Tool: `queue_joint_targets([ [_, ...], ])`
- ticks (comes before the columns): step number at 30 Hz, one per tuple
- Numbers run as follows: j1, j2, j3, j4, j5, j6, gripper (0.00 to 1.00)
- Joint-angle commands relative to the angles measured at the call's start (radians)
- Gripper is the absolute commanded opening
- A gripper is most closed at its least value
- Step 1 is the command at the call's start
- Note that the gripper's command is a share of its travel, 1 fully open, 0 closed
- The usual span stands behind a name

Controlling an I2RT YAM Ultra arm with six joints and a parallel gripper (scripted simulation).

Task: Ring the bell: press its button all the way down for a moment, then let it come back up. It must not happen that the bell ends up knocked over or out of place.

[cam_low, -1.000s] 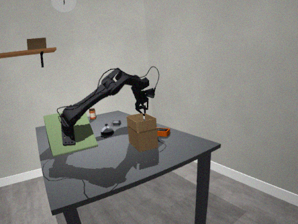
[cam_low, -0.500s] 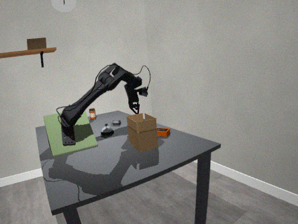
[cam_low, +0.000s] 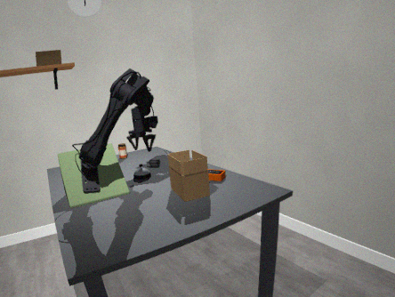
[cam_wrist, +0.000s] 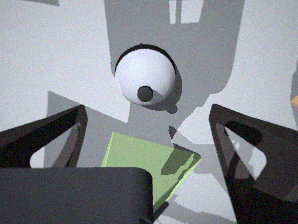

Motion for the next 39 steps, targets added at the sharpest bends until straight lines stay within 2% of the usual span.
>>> queue_joint_targets([
  [1, 0.038, -0.054, -0.052, -0.057, -0.040, -0.075, 1.00],
  [7, 0.046, -0.058, -0.030, -0.059, -0.044, -0.075, 1.00],
  [8, 0.046, -0.052, -0.030, -0.059, -0.044, -0.075, 0.00],
  [39, 0.046, -0.051, -0.030, -0.059, -0.039, -0.074, 0.00],
])
